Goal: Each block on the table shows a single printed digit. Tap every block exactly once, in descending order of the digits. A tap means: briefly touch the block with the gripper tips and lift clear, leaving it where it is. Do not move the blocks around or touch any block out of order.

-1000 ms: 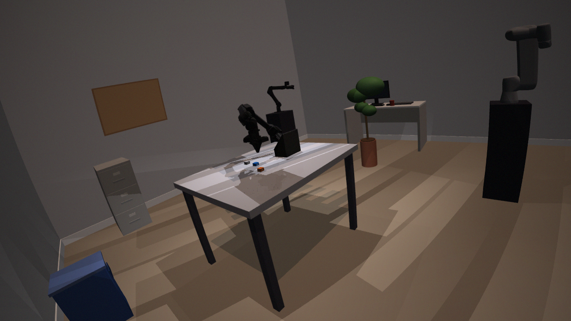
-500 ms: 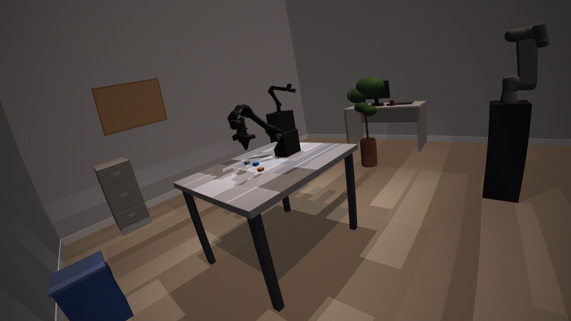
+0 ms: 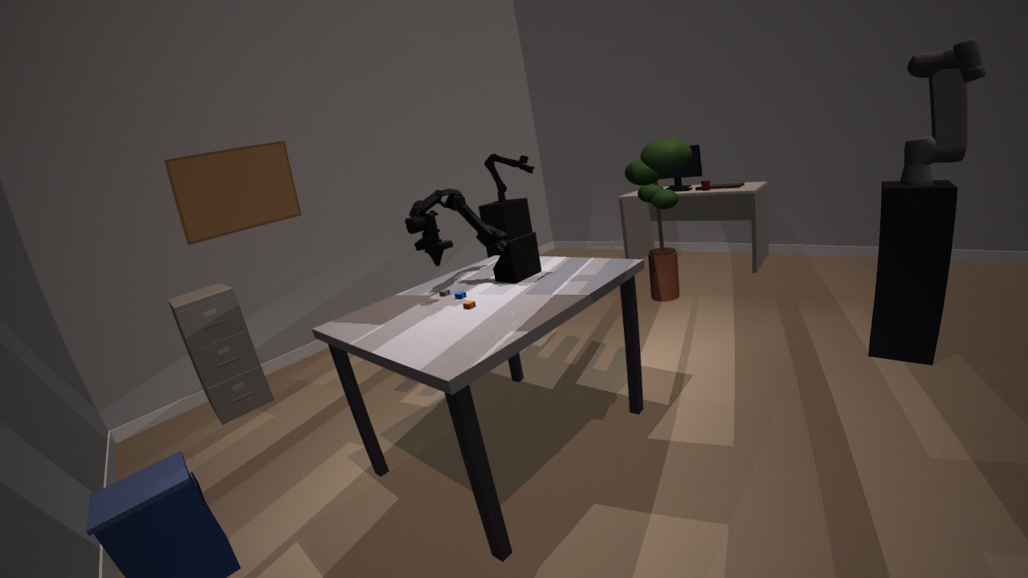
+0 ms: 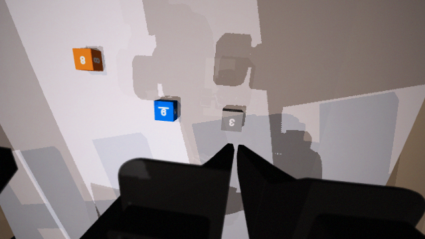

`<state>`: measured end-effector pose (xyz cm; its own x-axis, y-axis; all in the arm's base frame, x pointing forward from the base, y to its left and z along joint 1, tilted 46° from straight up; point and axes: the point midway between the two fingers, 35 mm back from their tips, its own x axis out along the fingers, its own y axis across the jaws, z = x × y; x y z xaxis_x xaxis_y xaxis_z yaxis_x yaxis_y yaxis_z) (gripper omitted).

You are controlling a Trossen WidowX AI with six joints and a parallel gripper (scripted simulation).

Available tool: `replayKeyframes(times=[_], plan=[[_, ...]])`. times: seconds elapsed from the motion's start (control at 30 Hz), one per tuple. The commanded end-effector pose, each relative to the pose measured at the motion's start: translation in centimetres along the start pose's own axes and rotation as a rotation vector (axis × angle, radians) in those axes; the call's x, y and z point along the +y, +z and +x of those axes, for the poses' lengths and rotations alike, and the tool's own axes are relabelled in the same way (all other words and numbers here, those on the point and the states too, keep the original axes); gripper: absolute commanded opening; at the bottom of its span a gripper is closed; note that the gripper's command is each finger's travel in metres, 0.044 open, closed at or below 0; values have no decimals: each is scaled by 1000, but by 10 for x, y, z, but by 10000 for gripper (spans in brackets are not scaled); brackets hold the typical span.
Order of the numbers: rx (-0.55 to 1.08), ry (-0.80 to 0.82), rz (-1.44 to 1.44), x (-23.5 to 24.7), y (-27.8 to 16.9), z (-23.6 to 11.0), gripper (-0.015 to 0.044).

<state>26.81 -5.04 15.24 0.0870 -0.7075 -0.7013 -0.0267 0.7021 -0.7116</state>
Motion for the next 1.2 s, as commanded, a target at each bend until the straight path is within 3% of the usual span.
replayKeyframes(times=[0.0,0.2,1.17], plan=[[14,-7,-17,0,-5,6,20],[13,-10,-17,-2,-6,82,20],[13,-13,-17,-3,-7,114,20]])
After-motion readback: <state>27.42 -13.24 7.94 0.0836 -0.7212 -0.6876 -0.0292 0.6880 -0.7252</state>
